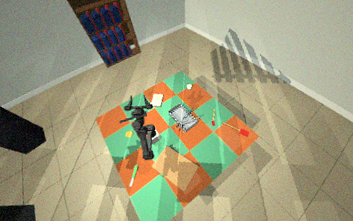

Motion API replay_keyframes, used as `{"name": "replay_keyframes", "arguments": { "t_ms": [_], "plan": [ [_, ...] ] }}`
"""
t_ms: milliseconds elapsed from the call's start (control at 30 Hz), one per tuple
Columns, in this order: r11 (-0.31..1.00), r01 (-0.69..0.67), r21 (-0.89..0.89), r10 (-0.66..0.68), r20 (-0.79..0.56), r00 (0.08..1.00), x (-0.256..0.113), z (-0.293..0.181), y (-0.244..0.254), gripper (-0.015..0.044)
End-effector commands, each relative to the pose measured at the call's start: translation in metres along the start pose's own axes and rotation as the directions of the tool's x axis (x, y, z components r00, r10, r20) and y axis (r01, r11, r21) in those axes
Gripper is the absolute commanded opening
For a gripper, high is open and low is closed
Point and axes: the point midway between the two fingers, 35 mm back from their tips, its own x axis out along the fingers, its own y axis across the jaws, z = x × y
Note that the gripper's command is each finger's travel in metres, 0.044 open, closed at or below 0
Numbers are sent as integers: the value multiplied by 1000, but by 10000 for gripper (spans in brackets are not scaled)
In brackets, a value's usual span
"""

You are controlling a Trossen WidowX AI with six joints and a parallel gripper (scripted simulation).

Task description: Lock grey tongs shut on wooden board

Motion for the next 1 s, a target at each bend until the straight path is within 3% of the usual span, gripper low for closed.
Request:
{"name": "replay_keyframes", "arguments": {
  "t_ms": [0, 233, 433, 667, 967],
  "plan": [
    [1000, 0, 0, 0, 0, 1000, 0, 0, 0, 426],
    [993, 76, -92, -91, -168, 982, 31, -44, -10, 440],
    [954, 210, -216, -281, -391, 876, 65, -109, -48, 440],
    [847, 308, -433, -527, -616, 586, 73, -190, -129, 440],
    [705, 358, -612, -680, -727, 95, 18, -257, -246, 440]
  ]
}}
